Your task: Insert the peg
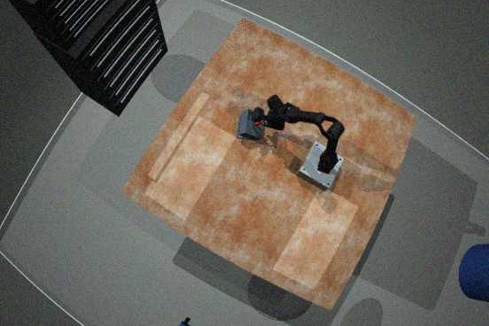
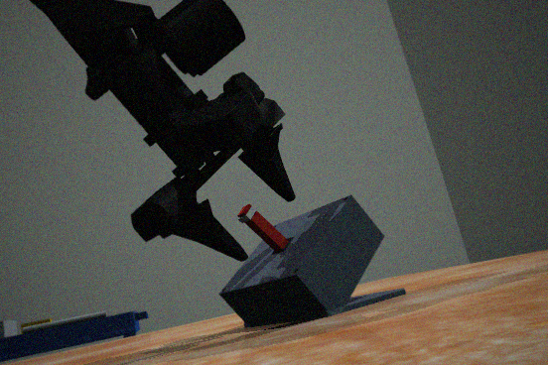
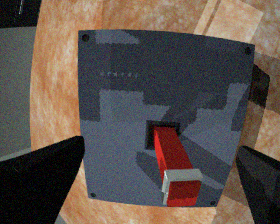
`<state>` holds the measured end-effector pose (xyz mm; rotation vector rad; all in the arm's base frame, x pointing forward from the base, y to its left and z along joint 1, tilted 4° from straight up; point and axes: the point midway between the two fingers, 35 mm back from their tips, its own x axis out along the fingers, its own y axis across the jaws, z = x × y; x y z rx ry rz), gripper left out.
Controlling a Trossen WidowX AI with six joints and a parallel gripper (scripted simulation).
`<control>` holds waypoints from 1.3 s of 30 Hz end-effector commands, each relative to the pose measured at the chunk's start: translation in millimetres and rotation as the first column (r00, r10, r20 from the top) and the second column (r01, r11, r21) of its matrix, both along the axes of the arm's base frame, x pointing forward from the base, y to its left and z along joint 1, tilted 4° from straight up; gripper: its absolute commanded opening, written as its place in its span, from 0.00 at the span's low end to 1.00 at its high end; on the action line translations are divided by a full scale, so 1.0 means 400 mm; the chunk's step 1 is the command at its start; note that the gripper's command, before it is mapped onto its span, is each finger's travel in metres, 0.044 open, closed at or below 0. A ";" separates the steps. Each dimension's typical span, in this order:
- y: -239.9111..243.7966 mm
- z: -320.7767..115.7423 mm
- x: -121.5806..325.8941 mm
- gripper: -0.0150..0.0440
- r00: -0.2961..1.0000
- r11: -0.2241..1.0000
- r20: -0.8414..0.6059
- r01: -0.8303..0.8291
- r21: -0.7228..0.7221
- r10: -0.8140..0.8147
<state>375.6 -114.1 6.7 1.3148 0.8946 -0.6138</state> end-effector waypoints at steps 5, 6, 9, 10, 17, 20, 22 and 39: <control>-0.005 0.026 -0.012 1.00 1.000 1.000 -0.001 -0.002 -0.001 0.002; -0.006 0.029 -0.014 1.00 1.000 1.000 -0.001 -0.002 -0.001 0.002; -0.008 0.039 -0.019 1.00 1.000 1.000 -0.002 -0.002 -0.001 0.002; -0.008 0.042 -0.021 1.00 1.000 1.000 -0.002 -0.001 -0.001 0.001; -0.013 0.065 -0.033 1.00 1.000 1.000 -0.003 0.000 -0.002 0.000; -0.015 0.076 -0.039 1.00 1.000 1.000 -0.004 0.000 -0.002 0.000; -0.017 0.082 -0.043 1.00 1.000 1.000 -0.005 0.001 -0.002 -0.001; -0.027 0.139 -0.076 1.00 1.000 1.000 -0.008 0.004 -0.003 -0.004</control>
